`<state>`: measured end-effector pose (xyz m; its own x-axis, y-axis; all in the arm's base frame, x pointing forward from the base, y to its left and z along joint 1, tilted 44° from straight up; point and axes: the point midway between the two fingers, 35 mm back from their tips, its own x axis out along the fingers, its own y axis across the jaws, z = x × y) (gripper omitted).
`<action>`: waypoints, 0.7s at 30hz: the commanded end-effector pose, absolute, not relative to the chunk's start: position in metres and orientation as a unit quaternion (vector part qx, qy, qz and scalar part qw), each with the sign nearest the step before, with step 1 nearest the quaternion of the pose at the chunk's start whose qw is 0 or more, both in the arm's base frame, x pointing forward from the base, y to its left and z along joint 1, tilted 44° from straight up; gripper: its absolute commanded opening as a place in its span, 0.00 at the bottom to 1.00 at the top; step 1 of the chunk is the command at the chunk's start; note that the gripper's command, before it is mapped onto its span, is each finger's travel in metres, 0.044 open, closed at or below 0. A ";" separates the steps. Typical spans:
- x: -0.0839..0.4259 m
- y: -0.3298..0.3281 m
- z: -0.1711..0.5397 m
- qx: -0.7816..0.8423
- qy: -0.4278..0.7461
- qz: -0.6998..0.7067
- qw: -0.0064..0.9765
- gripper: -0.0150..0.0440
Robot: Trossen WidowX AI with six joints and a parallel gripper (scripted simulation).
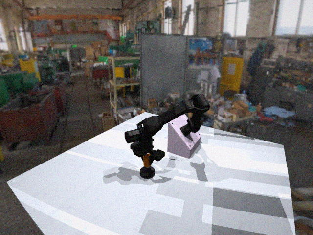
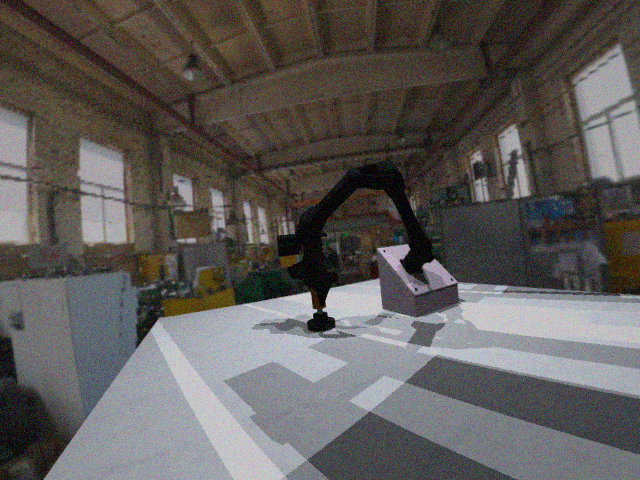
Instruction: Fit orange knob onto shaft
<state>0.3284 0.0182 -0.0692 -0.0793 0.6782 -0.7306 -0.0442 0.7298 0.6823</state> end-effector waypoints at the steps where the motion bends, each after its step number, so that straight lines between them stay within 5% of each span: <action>1: 0.326 0.016 -0.069 0.235 0.677 0.282 0.638 0.25; 21: 0.328 0.018 -0.070 0.235 0.677 0.282 0.638 0.25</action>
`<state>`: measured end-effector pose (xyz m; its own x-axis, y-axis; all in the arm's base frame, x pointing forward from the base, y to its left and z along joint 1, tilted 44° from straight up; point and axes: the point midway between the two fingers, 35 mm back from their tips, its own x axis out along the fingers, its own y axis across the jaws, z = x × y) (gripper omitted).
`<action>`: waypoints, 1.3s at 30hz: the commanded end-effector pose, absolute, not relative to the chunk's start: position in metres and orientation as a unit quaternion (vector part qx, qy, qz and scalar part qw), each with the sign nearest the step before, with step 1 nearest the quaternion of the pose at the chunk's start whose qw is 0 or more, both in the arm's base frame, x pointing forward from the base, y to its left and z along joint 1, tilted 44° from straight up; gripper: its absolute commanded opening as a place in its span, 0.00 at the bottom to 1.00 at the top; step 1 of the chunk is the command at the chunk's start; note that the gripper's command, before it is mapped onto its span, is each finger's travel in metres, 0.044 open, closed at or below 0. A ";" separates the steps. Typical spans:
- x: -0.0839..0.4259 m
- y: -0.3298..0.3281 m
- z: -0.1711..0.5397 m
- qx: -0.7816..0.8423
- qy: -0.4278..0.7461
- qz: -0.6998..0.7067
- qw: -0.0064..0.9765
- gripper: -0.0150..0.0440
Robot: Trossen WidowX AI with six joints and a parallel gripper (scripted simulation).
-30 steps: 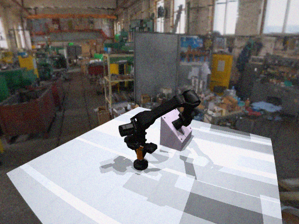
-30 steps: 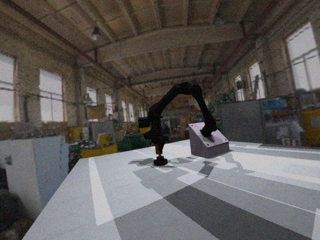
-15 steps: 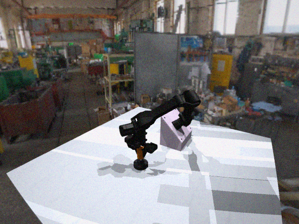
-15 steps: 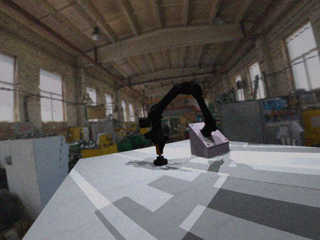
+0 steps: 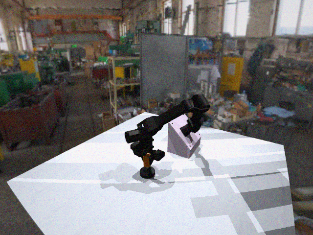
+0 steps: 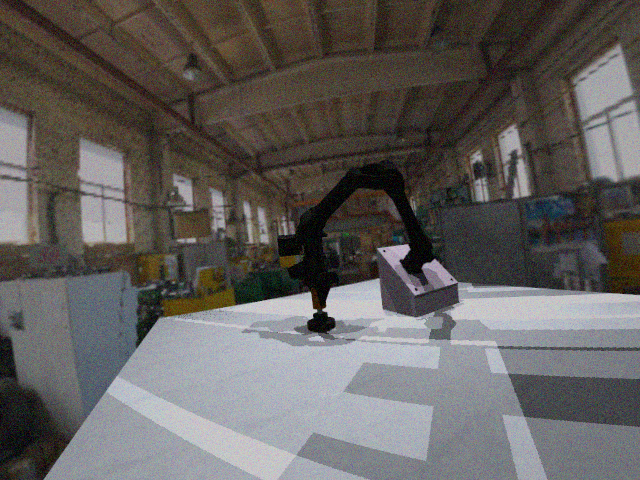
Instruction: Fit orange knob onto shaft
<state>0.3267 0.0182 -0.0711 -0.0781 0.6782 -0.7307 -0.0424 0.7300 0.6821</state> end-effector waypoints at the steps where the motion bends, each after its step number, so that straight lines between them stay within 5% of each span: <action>1: 0.328 0.017 -0.070 0.235 0.677 0.282 0.638 0.25; 39: 0.332 0.015 -0.068 0.138 0.628 0.379 0.666 0.25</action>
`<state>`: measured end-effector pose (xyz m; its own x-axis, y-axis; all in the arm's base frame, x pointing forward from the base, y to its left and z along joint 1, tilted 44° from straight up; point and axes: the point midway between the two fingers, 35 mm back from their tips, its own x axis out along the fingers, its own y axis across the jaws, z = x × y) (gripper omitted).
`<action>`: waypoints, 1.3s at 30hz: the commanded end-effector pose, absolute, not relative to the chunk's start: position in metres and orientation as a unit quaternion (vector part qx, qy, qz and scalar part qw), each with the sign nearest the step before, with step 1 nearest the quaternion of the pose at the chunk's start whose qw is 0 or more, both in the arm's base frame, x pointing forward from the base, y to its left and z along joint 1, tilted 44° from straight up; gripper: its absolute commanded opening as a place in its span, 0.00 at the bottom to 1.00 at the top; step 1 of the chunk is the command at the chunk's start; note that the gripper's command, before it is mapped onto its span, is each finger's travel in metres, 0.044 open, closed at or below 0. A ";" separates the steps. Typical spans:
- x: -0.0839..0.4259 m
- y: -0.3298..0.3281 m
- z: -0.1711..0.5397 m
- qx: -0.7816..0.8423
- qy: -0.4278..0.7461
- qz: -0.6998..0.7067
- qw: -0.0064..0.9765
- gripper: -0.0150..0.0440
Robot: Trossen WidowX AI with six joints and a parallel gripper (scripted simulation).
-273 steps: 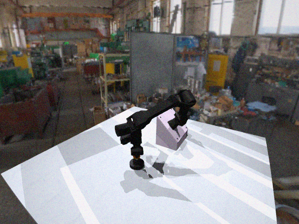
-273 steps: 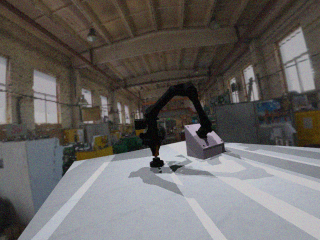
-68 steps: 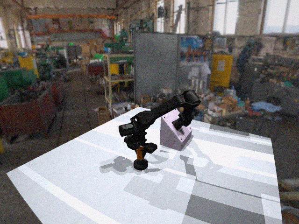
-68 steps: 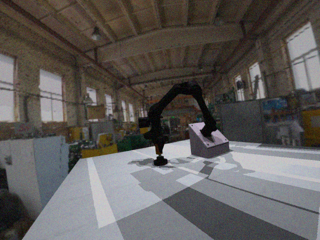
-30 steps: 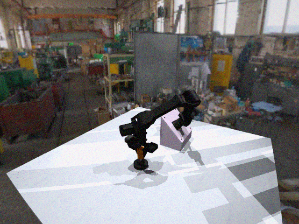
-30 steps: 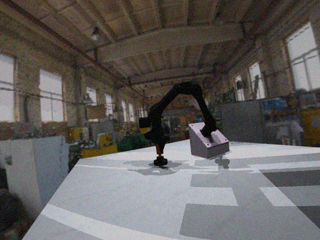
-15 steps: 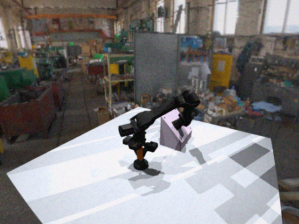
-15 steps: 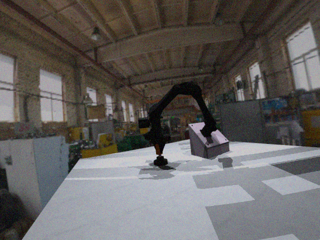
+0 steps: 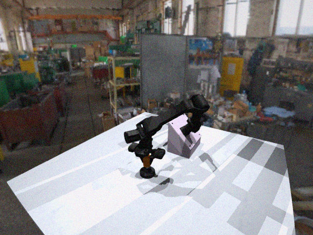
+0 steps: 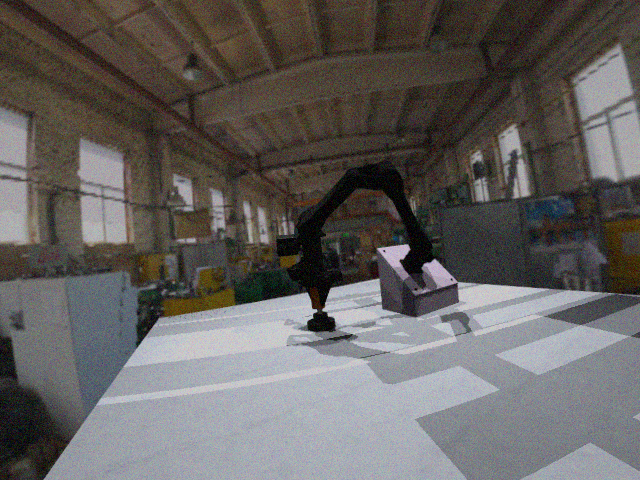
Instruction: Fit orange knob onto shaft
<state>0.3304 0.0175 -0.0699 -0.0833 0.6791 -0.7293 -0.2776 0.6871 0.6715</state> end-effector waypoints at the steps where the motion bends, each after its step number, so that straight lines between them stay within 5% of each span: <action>1: 0.332 0.015 -0.067 0.126 0.621 0.391 0.668 0.25; 39: 0.328 0.015 -0.066 0.041 0.567 0.466 0.679 0.25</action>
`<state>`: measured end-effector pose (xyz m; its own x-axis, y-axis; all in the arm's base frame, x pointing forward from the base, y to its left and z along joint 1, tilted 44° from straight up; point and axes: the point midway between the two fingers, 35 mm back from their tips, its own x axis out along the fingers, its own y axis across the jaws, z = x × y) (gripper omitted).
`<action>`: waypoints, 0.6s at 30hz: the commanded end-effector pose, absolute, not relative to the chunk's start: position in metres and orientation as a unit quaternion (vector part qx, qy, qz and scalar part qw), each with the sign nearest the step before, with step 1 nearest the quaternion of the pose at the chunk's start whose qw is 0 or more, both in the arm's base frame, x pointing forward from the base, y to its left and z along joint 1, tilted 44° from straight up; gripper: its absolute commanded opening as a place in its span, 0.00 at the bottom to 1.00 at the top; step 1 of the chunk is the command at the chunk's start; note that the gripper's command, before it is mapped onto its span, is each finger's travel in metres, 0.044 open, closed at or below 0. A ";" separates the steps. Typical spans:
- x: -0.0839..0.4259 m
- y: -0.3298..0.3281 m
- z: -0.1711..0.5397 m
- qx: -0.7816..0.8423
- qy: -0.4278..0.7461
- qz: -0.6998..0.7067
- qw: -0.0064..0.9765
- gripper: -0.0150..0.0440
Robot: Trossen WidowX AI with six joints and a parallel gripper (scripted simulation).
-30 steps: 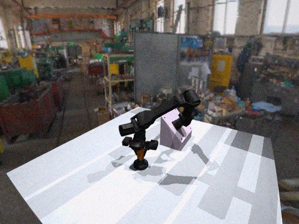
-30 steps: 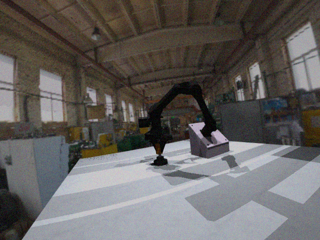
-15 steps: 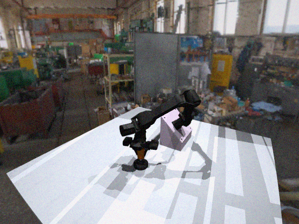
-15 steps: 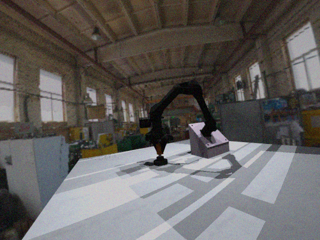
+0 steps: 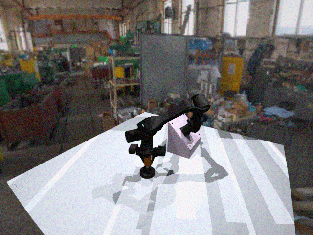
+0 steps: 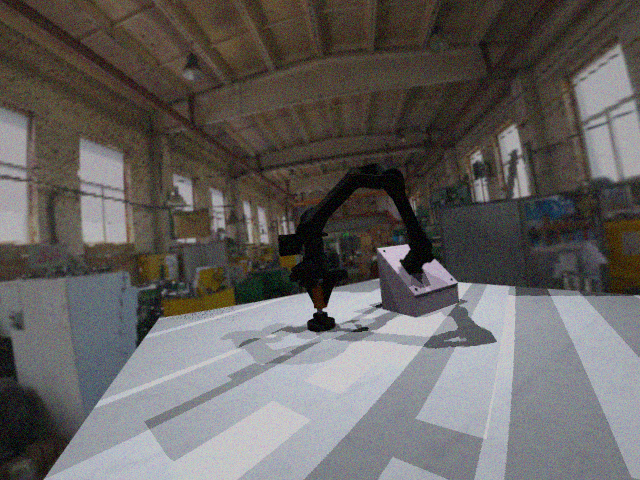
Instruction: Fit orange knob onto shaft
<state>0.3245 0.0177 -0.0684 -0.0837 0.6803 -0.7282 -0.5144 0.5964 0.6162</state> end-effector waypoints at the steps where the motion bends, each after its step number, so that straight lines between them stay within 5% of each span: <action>1: 0.329 0.015 -0.066 0.030 0.559 0.474 0.679 0.25; 18: 0.334 0.017 -0.068 0.027 0.557 0.477 0.679 0.25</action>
